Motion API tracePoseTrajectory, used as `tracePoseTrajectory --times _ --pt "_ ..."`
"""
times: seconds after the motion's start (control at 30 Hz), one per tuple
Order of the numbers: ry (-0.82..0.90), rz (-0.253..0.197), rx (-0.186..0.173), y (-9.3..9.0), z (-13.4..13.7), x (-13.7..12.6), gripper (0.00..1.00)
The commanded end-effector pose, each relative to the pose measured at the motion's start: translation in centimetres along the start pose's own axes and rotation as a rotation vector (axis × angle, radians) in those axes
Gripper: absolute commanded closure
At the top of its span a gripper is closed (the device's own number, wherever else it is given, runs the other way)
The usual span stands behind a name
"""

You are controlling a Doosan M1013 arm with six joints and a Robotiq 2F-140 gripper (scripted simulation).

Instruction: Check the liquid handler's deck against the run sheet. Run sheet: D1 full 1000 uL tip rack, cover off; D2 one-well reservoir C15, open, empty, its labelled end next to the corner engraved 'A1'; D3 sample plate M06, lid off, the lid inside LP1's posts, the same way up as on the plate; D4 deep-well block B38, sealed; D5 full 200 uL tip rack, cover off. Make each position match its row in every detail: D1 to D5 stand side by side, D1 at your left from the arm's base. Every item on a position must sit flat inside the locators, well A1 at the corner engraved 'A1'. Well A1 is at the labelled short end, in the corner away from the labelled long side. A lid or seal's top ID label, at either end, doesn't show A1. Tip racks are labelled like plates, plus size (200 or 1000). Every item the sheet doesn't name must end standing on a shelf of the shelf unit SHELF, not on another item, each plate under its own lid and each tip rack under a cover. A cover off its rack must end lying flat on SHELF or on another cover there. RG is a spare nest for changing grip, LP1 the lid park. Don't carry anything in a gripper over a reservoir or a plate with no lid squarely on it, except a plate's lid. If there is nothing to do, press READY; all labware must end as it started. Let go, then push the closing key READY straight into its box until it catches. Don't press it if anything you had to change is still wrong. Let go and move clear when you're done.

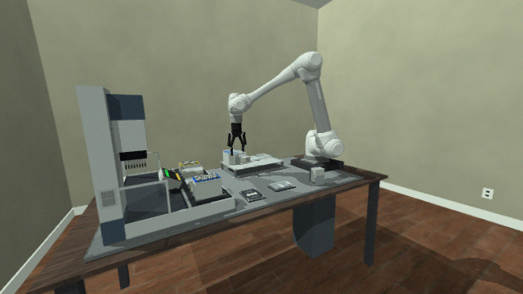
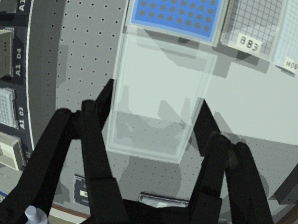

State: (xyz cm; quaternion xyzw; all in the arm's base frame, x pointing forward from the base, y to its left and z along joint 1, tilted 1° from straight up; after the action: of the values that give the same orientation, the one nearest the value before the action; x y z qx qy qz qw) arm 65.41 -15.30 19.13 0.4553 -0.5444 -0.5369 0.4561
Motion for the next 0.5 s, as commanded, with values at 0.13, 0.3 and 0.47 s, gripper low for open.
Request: tracePoseTrajectory --times 0.13,0.3,0.47 --pt "0.0 0.0 0.001 -0.7 0.0 0.0 0.9" --pt "0.0 0.0 0.001 -1.5 0.0 0.0 0.9" --pt "0.0 0.0 0.001 -2.3 0.0 0.0 0.9"
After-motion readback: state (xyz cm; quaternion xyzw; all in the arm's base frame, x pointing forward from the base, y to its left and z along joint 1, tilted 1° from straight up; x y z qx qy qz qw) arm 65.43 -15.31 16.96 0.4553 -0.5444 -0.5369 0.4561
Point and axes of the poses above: the point where the finger pads meet when closed, its own y axis back along the fingers, its own z axis across the jaws, x = y × z, the point moved 5 cm from there along y, back along the fingers, and after that the axes turned 12 degrees about -y, right-handed, at the moved point
